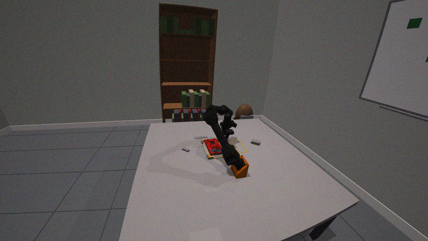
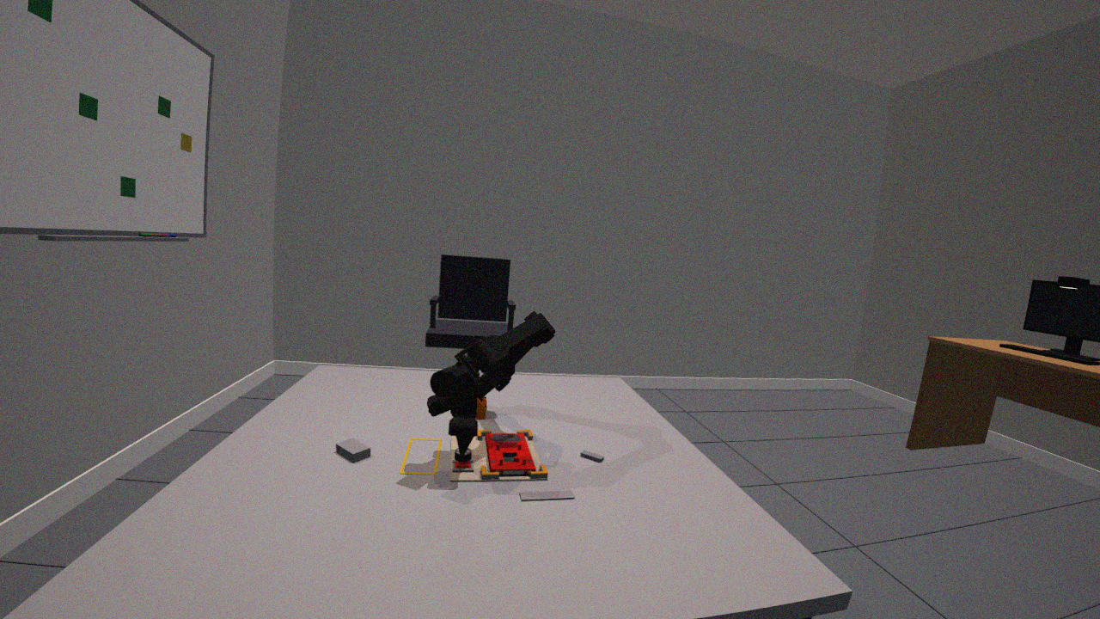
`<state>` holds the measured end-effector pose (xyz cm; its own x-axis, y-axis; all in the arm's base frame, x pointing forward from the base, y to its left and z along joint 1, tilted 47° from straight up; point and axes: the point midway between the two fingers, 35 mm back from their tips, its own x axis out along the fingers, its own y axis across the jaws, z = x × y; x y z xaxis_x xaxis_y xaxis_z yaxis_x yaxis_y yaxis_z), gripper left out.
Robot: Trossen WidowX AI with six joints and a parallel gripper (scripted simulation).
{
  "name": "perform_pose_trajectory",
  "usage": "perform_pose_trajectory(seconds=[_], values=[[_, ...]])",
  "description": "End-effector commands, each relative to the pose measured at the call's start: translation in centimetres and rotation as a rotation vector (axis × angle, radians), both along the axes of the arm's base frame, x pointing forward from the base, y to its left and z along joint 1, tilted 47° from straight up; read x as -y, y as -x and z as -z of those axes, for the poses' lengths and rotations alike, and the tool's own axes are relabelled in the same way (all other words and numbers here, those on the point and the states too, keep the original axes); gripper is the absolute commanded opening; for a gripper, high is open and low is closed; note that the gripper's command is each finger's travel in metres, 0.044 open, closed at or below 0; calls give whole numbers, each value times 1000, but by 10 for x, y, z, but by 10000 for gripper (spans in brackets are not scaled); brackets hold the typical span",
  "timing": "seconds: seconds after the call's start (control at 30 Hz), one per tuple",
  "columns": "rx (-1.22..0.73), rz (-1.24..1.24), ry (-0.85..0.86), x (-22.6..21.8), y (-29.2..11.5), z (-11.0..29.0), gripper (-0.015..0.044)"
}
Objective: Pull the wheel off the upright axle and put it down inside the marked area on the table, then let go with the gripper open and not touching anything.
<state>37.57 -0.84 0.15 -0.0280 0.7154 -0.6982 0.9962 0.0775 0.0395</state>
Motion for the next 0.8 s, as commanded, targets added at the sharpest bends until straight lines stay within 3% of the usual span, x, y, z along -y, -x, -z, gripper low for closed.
perform_pose_trajectory(seconds=[0.0, 0.3, 0.4, 0.7, 0.77], values=[[-9, 0, -9, -16, 5, 13, 300], [-9, 0, -9, -18, 5, 14, 300], [-1, -2, -3, -15, 3, 12, 221], [-1, -2, -3, -15, 3, 12, 161], [-1, -2, -3, -15, 3, 12, 109]])
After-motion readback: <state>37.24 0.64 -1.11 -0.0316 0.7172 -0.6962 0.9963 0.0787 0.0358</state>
